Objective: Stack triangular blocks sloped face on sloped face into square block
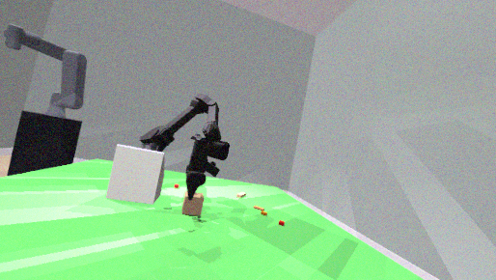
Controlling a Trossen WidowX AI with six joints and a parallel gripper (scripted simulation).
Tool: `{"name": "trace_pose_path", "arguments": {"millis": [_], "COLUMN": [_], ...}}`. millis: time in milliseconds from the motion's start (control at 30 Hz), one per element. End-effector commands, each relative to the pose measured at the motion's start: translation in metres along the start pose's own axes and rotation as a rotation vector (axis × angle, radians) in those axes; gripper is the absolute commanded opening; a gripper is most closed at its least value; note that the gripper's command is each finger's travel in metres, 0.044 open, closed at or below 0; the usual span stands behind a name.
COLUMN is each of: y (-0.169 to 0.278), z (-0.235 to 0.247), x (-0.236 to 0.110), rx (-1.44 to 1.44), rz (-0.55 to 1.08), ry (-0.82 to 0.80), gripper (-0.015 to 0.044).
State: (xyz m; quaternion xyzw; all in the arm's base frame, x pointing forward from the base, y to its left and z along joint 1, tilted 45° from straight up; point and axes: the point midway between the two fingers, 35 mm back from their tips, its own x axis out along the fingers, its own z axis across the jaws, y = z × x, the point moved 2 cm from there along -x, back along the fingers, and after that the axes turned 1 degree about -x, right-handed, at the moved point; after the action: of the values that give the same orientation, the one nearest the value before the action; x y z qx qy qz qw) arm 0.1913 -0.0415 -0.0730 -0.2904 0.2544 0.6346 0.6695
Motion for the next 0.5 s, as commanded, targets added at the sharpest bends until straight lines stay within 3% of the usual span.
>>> {"name": "trace_pose_path", "arguments": {"millis": [0,67,133,467], "y": [-0.006,-0.002,0.0,-0.002], "z": [-0.006,-0.003,-0.001,-0.004], "x": [-0.049,-0.082,-0.094,-0.088], "rx": [-0.009,-0.01,-0.01,-0.005], "rz": [-0.026,-0.025,-0.025,-0.037], "ry": [0.023,0.02,0.017,0.025], "gripper": [0.044,0.044,0.044,0.044]}}
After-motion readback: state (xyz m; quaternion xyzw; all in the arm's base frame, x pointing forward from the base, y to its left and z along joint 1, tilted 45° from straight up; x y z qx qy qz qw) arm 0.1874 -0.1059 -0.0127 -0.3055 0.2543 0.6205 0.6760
